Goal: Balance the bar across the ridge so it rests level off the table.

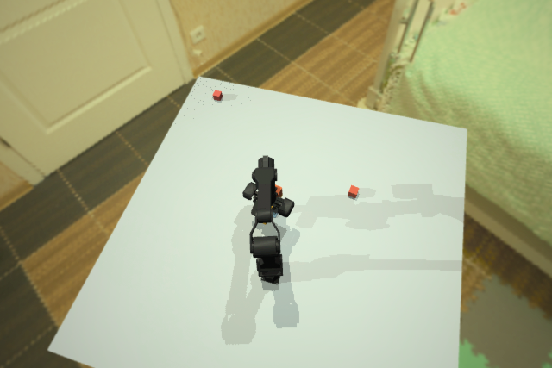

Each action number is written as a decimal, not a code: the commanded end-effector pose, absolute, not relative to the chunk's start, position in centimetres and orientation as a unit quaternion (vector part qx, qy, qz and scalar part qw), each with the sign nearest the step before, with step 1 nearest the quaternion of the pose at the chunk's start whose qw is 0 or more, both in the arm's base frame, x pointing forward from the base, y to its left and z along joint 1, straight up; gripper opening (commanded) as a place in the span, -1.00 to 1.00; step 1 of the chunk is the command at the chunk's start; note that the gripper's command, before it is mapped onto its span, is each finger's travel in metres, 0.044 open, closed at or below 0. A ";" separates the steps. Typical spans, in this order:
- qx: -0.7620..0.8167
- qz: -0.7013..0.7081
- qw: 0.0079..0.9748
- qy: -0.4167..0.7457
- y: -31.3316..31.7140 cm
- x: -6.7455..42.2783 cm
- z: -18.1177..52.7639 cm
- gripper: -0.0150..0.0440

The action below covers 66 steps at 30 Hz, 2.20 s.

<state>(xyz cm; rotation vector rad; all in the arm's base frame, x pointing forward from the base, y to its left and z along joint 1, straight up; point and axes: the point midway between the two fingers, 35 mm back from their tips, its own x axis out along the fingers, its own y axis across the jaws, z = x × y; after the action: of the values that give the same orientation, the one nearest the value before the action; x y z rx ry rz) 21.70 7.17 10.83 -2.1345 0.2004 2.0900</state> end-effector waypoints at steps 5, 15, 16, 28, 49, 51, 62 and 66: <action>-0.711 0.696 0.074 0.067 7.2 21.7 10.8 -0.49; -0.711 0.696 0.074 0.067 7.2 21.7 10.8 -0.49; -0.711 0.696 0.074 0.067 7.2 21.7 10.8 -0.49; -0.711 0.696 0.074 0.067 7.2 21.7 10.8 -0.14; -0.711 0.696 0.074 0.067 7.2 21.7 10.8 0.08; -0.711 0.696 0.074 0.067 7.2 21.7 10.8 0.08; -0.711 0.696 0.074 0.067 7.2 21.7 10.8 0.09; -0.711 0.696 0.074 0.067 7.2 21.7 10.8 0.09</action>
<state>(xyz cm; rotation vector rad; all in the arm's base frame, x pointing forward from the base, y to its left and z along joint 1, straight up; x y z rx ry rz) 21.70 7.17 10.83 -2.1344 0.2005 2.0901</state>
